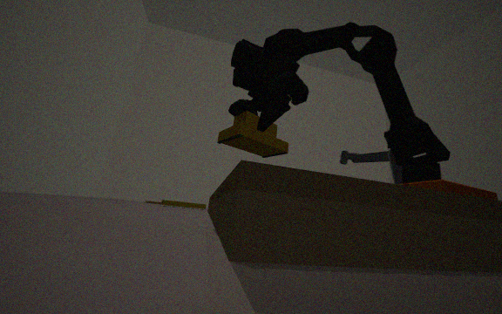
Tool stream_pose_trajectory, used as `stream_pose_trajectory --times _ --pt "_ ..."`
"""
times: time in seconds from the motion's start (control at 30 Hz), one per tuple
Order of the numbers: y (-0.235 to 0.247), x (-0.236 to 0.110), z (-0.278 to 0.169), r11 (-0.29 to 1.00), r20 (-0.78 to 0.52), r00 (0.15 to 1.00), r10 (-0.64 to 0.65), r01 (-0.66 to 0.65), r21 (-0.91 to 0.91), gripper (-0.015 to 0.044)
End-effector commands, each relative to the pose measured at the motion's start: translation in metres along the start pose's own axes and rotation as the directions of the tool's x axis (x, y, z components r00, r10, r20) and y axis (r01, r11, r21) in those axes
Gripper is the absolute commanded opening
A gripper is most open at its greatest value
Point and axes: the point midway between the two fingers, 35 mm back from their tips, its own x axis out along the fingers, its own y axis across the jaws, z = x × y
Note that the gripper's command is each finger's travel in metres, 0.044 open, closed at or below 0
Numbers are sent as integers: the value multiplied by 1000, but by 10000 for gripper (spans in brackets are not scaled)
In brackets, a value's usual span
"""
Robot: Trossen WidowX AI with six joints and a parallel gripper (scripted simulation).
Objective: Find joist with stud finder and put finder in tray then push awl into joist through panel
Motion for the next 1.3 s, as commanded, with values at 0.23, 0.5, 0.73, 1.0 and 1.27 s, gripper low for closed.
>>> stream_pose_trajectory --times 0.23,0.5,0.73,1.0,1.27 --pt "73 7 24 984 10 998 56 -54 -171 0" --pt "127 12 32 951 4 995 97 -92 -296 0" --pt "175 14 33 908 -7 991 132 -124 -400 0" --pt "229 14 26 844 -24 985 171 -159 -512 0" --pt "280 13 13 765 -47 977 206 -191 -615 0"
